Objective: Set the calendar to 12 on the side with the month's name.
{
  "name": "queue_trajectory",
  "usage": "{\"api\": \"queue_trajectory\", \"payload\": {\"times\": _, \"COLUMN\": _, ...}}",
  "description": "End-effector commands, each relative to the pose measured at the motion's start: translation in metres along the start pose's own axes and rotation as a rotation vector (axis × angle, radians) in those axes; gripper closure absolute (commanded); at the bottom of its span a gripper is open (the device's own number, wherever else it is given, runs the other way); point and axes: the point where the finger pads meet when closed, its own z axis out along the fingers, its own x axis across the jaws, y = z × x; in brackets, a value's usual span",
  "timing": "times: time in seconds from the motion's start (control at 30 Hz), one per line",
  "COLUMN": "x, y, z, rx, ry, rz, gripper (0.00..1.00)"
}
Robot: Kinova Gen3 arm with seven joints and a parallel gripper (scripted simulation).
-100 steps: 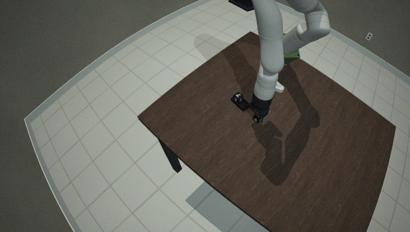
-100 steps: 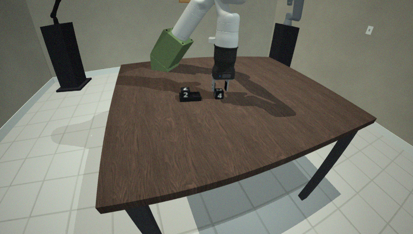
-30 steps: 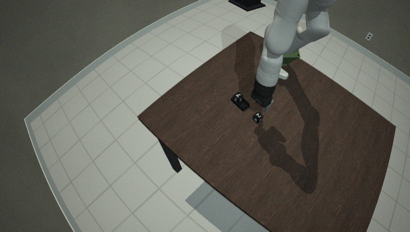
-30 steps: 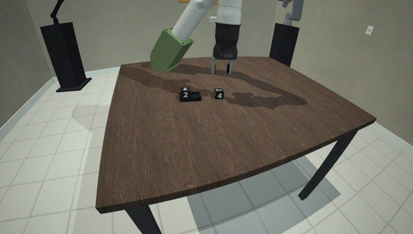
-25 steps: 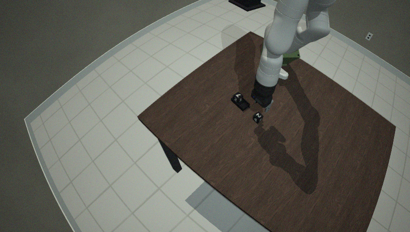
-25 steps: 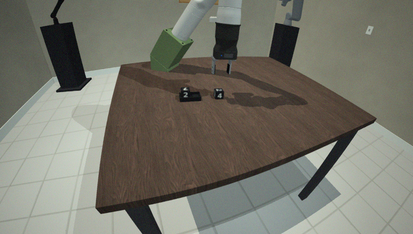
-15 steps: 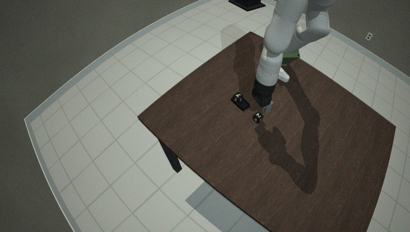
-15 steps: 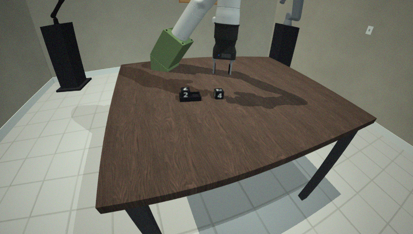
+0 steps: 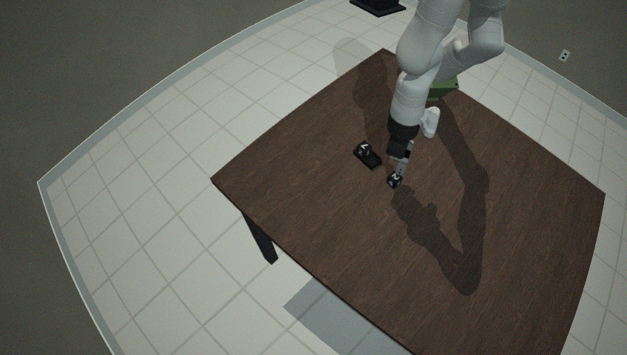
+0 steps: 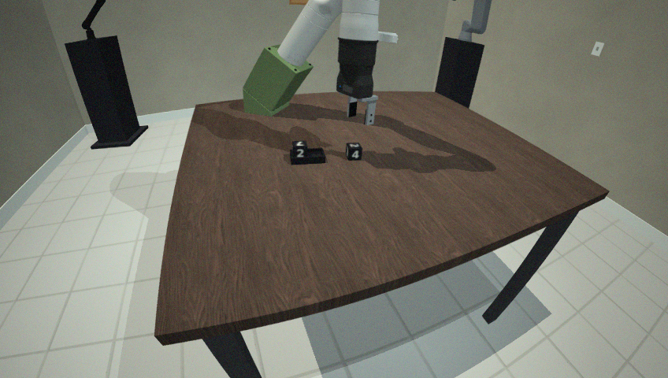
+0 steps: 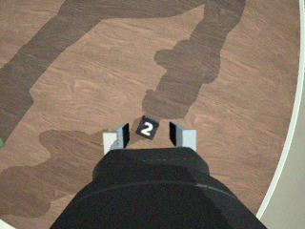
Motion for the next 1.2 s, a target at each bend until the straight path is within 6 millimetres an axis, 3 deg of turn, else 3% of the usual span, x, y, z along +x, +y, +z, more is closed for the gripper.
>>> {"api": "queue_trajectory", "payload": {"times": 0.0, "x": -0.0025, "y": 0.0004, "z": 0.0013, "rx": 0.001, "ry": -0.007, "rz": 0.129, "gripper": 0.0}}
{"api": "queue_trajectory", "payload": {"times": 0.1, "x": -0.002, "y": 0.0031, "z": 0.0021, "rx": -0.003, "ry": -0.007, "rz": 0.284, "gripper": 0.0}}
{"api": "queue_trajectory", "payload": {"times": 0.37, "x": -0.0019, "y": 0.0066, "z": 0.0028, "rx": -0.007, "ry": -0.007, "rz": 0.442, "gripper": 0.0}}
{"api": "queue_trajectory", "payload": {"times": 0.5, "x": -0.0019, "y": 0.007, "z": 0.0029, "rx": -0.007, "ry": -0.007, "rz": 0.457, "gripper": 0.0}}
{"api": "queue_trajectory", "payload": {"times": 0.53, "x": -0.0019, "y": 0.007, "z": 0.0029, "rx": -0.007, "ry": -0.007, "rz": 0.457, "gripper": 0.1}}
{"api": "queue_trajectory", "payload": {"times": 1.17, "x": -0.0019, "y": 0.007, "z": 0.0029, "rx": -0.007, "ry": -0.007, "rz": 0.457, "gripper": 0.1}}
